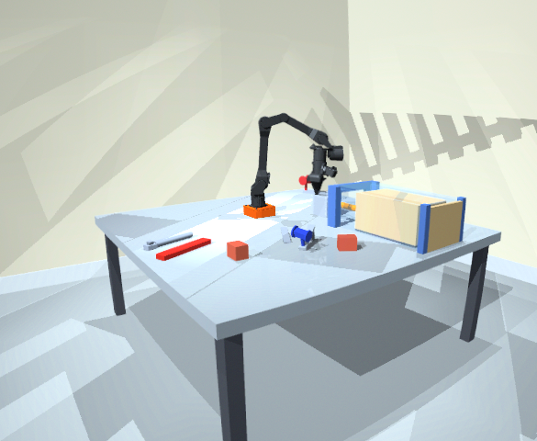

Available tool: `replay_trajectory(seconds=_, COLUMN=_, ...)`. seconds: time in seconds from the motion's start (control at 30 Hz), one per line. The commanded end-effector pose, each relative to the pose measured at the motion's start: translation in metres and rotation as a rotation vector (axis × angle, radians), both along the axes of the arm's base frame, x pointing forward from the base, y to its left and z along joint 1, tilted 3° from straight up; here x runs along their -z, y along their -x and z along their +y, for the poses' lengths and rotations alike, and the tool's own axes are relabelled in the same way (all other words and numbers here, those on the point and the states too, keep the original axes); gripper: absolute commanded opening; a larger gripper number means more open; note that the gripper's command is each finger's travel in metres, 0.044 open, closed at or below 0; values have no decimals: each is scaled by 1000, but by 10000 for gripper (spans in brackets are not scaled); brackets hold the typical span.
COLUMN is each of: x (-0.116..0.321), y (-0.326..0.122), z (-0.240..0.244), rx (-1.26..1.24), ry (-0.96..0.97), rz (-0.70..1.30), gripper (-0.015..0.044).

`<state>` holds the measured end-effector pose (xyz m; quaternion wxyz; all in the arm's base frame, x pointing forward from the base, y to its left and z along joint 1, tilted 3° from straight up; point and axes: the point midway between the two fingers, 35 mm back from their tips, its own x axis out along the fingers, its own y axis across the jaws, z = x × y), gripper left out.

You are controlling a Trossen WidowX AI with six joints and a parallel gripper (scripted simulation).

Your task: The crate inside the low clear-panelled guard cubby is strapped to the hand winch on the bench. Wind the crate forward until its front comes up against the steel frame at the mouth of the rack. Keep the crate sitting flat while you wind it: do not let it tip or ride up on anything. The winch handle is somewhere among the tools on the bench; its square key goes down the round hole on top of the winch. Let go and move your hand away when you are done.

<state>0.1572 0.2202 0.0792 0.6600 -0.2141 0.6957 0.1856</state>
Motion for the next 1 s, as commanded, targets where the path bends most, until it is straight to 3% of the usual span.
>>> replay_trajectory(seconds=0.0, x=4, y=0, z=-2, rx=-26, ry=3, rz=-1, gripper=0)
replay_trajectory(seconds=0.97, x=4, y=3, z=4, rx=132, ry=-3, rz=-6, gripper=0)
